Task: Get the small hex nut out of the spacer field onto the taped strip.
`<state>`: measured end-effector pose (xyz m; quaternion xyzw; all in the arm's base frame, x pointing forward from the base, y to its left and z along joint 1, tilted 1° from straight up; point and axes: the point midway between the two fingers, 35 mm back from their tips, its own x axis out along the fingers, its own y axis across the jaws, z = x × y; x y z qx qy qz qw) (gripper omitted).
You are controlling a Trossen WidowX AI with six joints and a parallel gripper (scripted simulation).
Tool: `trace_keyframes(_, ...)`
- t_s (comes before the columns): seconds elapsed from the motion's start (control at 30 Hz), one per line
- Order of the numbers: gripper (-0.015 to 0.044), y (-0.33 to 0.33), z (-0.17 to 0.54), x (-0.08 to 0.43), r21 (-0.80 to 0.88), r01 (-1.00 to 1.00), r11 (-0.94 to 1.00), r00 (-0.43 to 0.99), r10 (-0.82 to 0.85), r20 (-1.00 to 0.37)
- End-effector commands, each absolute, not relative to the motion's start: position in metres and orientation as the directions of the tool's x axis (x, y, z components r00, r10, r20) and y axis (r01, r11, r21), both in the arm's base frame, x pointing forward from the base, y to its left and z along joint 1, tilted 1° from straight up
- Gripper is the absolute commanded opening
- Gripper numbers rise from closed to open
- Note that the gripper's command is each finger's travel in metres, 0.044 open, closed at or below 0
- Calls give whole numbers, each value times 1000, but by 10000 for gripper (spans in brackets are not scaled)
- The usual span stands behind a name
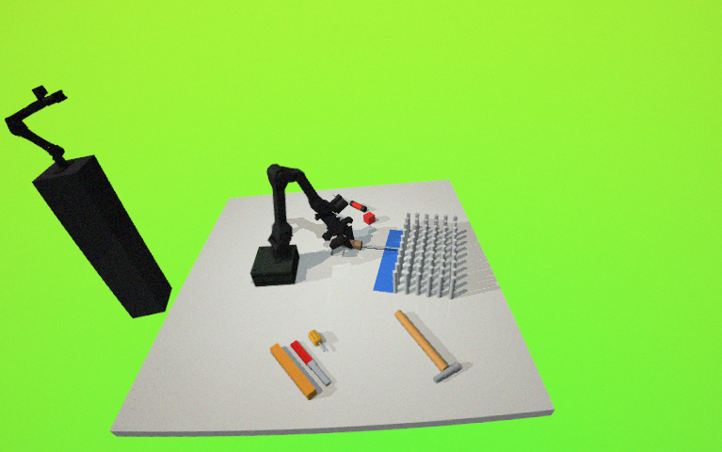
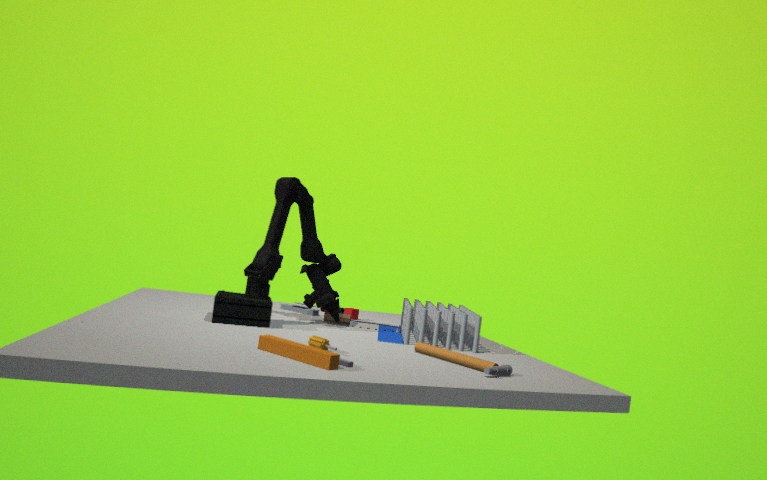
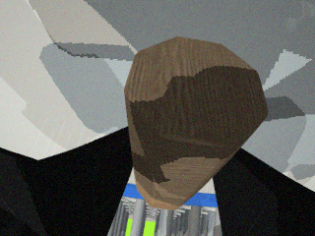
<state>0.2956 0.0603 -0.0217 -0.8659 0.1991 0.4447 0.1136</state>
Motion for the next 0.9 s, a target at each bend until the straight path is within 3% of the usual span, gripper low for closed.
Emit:
trace_keyframes(0.0, 0, 60, -17, 298, -25, -452, -892, 532, -247, -810)
trace_keyframes(0.6, 0, 60, -5, 299, -26, -450, -893, 533, -245, -810)
trace_keyframes(0.87, 0, 72, 0, 274, -26, -451, -892, 530, -244, -812)
